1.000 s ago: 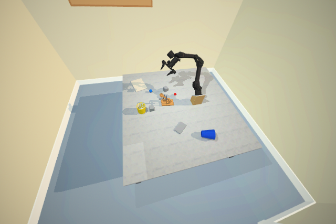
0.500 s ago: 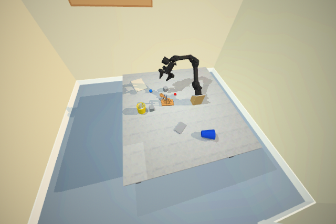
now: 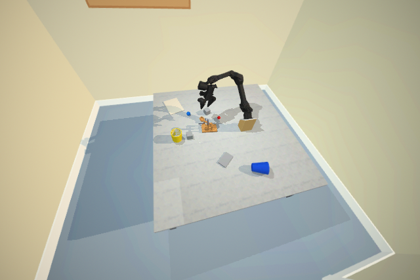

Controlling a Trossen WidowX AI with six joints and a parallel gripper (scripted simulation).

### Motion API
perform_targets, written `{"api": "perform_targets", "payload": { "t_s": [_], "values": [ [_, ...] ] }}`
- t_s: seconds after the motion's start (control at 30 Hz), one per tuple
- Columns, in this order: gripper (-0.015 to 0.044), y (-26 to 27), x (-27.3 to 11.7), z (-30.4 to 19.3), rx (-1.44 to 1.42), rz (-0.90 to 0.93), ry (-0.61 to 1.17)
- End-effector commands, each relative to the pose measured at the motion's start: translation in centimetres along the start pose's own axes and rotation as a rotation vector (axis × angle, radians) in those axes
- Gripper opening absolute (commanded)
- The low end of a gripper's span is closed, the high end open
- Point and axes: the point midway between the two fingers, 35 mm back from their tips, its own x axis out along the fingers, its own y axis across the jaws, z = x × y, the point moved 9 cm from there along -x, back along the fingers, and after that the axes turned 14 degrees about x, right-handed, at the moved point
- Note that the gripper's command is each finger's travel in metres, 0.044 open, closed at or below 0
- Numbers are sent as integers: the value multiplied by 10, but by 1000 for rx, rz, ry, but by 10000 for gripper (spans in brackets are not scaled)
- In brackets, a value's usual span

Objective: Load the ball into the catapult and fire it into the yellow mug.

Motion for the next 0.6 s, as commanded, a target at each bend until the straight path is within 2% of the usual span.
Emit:
{"api": "perform_targets", "payload": {
  "t_s": [0.0,0.57],
  "values": [
    [440,10,15,-13,-140,-68,1],
    [440,28,67,-67,-655,-313,34]
  ]
}}
